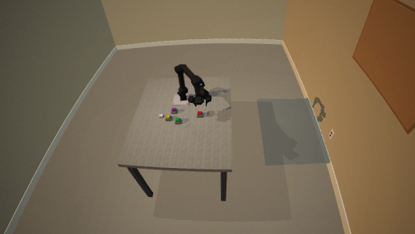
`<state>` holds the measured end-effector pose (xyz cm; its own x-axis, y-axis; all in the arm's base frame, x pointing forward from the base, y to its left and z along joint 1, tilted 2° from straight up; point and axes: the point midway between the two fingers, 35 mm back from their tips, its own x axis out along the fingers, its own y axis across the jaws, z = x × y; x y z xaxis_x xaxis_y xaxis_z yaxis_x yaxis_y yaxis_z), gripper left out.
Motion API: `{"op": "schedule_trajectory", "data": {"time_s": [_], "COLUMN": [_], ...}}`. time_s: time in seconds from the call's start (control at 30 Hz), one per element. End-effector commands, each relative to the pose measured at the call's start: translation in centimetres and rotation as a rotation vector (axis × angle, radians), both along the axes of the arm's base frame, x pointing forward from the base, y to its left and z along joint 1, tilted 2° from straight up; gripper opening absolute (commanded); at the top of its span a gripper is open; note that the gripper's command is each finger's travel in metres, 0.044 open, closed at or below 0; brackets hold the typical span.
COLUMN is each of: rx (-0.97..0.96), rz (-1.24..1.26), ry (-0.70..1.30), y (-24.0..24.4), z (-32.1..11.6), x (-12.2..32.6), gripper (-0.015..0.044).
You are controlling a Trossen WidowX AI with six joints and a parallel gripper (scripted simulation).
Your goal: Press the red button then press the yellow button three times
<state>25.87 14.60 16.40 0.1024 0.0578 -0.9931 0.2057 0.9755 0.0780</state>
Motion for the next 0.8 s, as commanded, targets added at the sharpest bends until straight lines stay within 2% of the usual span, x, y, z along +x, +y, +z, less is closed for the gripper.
{"op": "schedule_trajectory", "data": {"time_s": [0.0,0.17,0.23,0.4,0.63,0.77], "rx": [-0.043,-0.043,-0.043,-0.043,-0.043,-0.043], "rz": [0.010,0.010,0.011,0.010,0.010,0.010], "ry": [0.047,0.047,0.046,0.047,0.047,0.047], "y": [-1.8,-1.8,-1.8,-1.7,-1.7,-1.7], "z": [0.0,0.0,-0.8,-6.0,-6.2,-6.2], "x": [-1.4,-1.4,-1.3,-1.0,-1.0,-1.0], "gripper": [0.0400,0.0400,0.0348,0.0216,0.0032,0.0020]}}
